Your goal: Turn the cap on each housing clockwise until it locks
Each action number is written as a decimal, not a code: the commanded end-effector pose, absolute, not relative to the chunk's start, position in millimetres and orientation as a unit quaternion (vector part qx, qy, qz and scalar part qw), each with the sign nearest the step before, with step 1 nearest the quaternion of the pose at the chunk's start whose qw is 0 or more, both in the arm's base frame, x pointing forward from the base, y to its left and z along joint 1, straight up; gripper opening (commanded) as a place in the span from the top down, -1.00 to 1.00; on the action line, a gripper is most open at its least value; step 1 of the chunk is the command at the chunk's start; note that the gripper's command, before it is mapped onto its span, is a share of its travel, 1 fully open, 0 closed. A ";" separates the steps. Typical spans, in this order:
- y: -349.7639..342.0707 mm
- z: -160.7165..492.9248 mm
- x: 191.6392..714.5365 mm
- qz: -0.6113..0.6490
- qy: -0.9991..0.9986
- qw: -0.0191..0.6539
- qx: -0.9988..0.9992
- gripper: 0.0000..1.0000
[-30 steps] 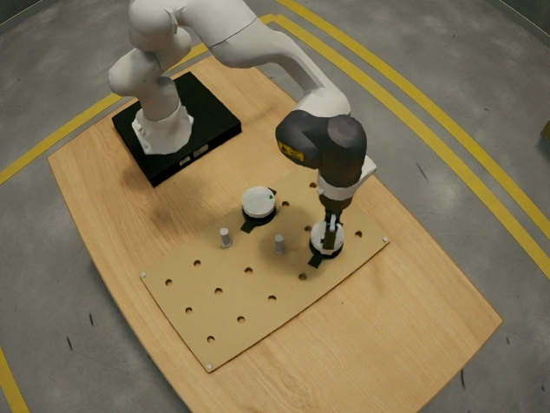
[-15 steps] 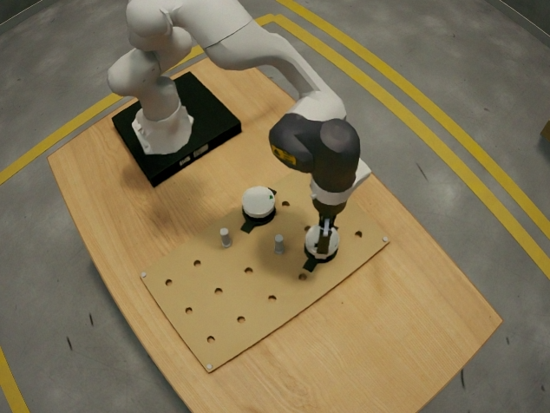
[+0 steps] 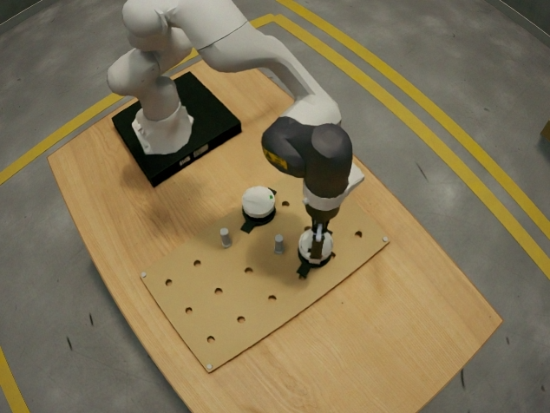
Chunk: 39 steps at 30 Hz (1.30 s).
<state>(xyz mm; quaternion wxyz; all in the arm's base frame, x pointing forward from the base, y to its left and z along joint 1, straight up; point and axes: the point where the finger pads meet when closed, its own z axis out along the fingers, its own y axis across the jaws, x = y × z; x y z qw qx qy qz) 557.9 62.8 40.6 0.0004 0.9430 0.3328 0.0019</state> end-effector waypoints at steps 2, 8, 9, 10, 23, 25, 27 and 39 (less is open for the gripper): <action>55.9 38.6 555.5 0.000 0.340 -0.001 0.941 0.80; 46.4 38.6 554.6 0.000 0.340 -0.001 0.940 0.80; 44.8 38.6 554.5 0.000 0.340 -0.001 0.940 0.80; 43.1 38.6 554.3 0.000 0.340 -0.001 0.940 0.80; 24.6 38.6 552.6 0.000 0.340 -0.001 0.940 0.80; 21.1 38.5 552.3 0.000 0.340 -0.001 0.940 0.80; 17.6 38.5 551.9 0.000 0.340 -0.001 0.940 0.80; -0.2 38.5 550.3 0.000 0.340 -0.001 0.940 0.80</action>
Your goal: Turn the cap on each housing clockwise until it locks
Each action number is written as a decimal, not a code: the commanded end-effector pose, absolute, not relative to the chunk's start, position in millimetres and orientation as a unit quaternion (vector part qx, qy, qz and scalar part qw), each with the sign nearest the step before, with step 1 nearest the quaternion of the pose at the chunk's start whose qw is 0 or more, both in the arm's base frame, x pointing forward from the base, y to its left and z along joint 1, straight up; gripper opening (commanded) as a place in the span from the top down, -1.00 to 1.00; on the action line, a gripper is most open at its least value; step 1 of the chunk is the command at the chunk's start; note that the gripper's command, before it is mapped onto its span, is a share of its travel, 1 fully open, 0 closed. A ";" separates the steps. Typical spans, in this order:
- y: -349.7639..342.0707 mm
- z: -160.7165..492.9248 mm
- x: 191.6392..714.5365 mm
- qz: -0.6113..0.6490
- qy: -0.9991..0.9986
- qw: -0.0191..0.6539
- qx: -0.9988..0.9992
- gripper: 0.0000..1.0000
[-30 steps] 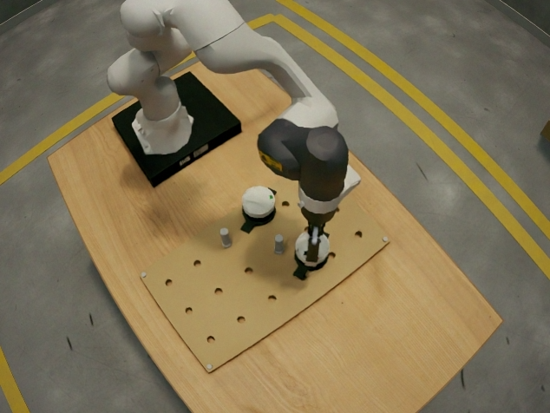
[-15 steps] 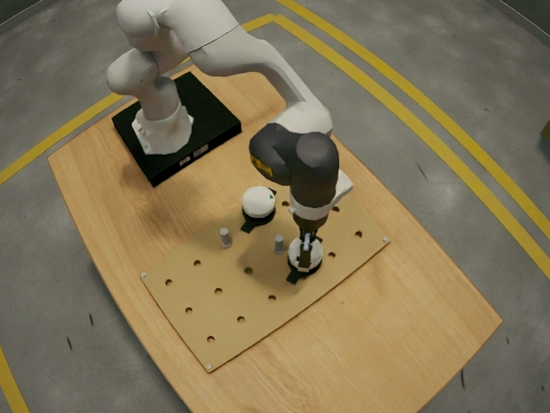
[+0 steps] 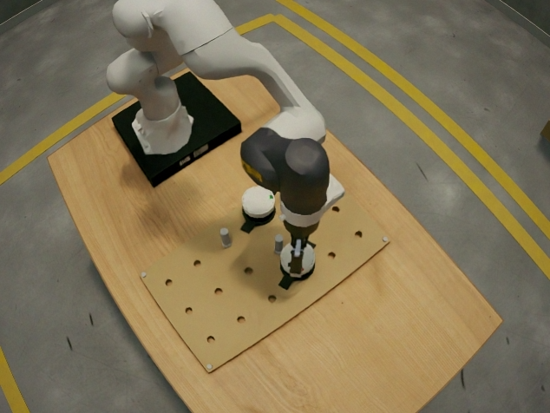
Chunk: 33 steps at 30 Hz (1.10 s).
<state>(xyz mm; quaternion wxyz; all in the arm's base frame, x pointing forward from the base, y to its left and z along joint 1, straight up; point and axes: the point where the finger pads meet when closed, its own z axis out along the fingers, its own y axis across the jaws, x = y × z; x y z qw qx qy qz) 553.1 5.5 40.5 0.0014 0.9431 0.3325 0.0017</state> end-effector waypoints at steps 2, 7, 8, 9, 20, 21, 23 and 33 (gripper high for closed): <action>-3.8 38.5 550.0 0.000 0.340 -0.001 0.940 0.80; -12.8 38.5 549.1 0.000 0.340 -0.001 0.940 0.80; -14.6 38.5 549.0 0.000 0.340 -0.001 0.940 0.80; -16.5 38.5 548.8 0.000 0.340 -0.001 0.940 0.80; -32.7 38.5 547.3 0.000 0.340 -0.001 0.940 0.80; -34.5 38.5 547.1 0.000 0.340 -0.001 0.940 0.80; -38.1 38.5 546.8 0.000 0.340 -0.001 0.940 0.80; -52.2 38.5 545.5 0.000 0.340 -0.001 0.940 0.80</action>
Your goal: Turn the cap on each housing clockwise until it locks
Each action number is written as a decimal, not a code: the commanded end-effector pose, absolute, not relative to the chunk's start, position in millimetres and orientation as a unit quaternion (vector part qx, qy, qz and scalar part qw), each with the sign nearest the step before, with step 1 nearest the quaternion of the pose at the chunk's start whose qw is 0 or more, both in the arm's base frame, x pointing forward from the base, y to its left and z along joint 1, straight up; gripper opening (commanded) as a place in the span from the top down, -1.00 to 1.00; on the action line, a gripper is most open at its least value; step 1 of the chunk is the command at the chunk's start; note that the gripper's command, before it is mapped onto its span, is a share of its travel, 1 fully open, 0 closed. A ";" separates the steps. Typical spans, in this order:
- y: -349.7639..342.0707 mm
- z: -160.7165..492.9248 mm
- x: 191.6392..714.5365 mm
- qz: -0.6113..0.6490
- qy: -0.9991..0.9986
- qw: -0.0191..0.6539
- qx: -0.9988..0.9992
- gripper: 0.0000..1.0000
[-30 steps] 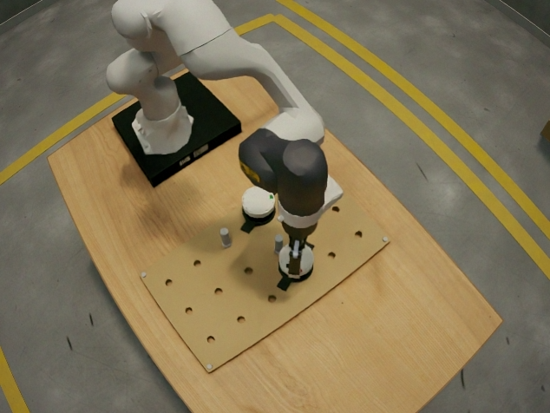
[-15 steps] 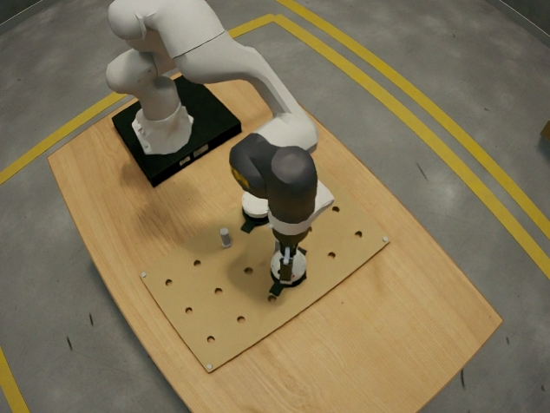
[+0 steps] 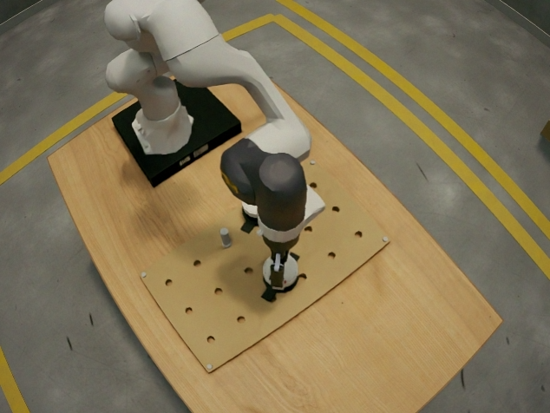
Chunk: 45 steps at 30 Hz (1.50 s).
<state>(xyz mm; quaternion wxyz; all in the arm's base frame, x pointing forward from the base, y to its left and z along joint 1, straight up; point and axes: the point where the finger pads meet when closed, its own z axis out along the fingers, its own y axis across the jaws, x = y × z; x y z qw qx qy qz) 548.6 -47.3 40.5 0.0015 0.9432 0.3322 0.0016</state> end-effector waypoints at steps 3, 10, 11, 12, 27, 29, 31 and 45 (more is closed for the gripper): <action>-57.4 38.5 545.0 0.000 0.340 -0.001 0.940 0.80; -69.3 38.5 544.0 0.000 0.340 -0.001 0.940 0.80; -71.0 38.5 543.8 0.000 0.340 -0.001 0.940 0.80; -72.6 38.5 543.6 0.000 0.340 -0.001 0.940 0.80; -92.8 38.5 541.9 0.000 0.340 -0.001 0.940 0.80; -95.7 38.5 541.6 0.000 0.340 -0.001 0.940 0.80; -97.2 38.5 541.5 0.000 0.340 -0.001 0.940 0.80; -113.9 38.5 539.9 0.000 0.340 -0.001 0.940 0.80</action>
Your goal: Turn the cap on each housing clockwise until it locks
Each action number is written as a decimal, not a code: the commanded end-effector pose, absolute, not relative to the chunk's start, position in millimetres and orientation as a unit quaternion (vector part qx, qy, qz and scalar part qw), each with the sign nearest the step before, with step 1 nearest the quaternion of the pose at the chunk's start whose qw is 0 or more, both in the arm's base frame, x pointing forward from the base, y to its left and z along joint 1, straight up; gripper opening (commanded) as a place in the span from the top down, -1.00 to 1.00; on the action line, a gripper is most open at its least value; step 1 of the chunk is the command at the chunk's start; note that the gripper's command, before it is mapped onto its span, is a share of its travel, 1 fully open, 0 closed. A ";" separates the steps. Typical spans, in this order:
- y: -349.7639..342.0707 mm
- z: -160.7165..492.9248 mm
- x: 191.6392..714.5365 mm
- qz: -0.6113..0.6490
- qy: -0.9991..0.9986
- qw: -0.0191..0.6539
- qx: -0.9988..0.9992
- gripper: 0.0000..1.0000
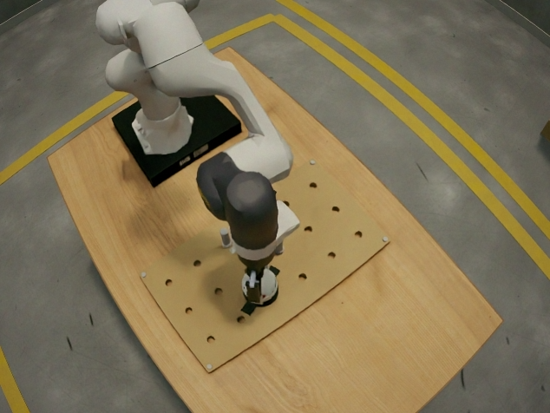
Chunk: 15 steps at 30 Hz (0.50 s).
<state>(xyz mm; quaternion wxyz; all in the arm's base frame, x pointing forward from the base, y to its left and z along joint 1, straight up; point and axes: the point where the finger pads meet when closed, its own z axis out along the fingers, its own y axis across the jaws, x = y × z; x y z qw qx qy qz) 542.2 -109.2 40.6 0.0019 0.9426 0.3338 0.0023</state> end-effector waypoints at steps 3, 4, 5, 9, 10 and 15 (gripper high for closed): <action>-116.1 38.5 539.7 0.000 0.340 -0.001 0.940 0.80; -116.1 38.5 539.7 0.000 0.340 -0.001 0.940 0.80; -117.2 38.5 539.7 0.000 0.340 -0.001 0.940 0.80; -121.4 38.5 539.3 0.000 0.340 -0.001 0.940 0.80; -122.3 38.5 539.2 0.000 0.340 -0.001 0.940 0.80; -126.9 38.5 538.8 0.000 0.340 -0.001 0.940 0.80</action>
